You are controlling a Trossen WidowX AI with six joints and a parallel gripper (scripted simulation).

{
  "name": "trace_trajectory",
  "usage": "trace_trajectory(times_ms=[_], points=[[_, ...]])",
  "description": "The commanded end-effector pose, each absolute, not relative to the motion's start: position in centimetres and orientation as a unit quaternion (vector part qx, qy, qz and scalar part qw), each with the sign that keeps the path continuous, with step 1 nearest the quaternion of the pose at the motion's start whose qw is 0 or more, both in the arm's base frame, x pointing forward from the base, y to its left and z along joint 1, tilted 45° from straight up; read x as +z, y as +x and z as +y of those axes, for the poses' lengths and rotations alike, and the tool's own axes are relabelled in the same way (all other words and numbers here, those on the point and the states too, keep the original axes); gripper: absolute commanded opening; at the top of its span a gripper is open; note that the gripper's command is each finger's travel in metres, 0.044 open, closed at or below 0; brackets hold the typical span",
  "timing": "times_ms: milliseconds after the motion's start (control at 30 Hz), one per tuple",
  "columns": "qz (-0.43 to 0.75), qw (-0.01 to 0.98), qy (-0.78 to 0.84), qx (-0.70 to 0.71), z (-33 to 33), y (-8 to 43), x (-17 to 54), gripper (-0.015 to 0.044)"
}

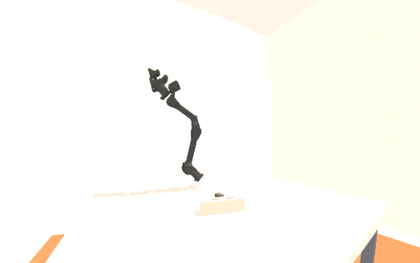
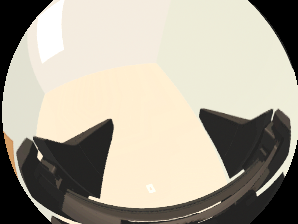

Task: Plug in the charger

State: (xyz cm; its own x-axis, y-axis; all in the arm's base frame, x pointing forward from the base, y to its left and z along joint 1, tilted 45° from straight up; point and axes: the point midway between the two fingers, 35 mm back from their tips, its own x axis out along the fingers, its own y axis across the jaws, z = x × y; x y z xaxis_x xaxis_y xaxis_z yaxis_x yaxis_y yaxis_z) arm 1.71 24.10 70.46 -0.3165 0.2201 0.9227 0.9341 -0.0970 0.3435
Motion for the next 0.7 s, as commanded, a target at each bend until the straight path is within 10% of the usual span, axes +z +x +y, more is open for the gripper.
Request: trace_trajectory(times_ms=[0, 667], points=[[-0.607, 0.351, -0.462, -0.543, 22.6, 0.5, 70.6, 0.044], [-0.571, 0.472, -0.295, -0.604, 7.0, -5.1, 72.1, 0.044]])
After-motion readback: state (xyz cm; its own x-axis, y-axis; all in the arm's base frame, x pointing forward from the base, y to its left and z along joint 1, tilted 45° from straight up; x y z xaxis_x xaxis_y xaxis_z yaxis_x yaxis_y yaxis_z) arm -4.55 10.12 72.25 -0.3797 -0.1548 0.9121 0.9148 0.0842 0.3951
